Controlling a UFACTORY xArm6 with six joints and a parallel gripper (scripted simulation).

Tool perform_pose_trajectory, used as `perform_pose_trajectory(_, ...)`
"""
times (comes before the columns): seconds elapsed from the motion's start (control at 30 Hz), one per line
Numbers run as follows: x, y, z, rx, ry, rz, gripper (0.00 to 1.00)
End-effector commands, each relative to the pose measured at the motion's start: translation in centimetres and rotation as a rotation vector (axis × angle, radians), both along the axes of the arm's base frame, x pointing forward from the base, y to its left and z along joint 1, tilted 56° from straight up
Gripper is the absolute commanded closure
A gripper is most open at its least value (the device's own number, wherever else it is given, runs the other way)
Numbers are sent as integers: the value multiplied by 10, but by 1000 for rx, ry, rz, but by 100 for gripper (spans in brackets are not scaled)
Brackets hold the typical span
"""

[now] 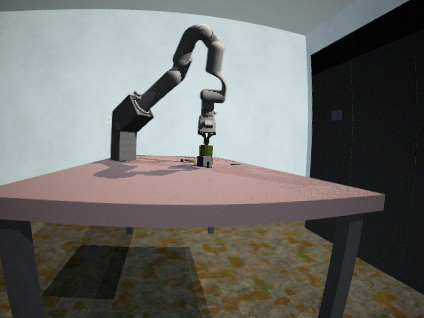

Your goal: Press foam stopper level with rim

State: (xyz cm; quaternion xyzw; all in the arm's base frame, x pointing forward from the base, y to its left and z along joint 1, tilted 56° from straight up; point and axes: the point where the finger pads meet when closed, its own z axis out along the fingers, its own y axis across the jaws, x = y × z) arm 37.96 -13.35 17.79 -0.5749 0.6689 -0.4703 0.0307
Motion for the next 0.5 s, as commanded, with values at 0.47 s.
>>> perform_pose_trajectory(0.47, 4, -4, -3, 0, -1, 0, 100)
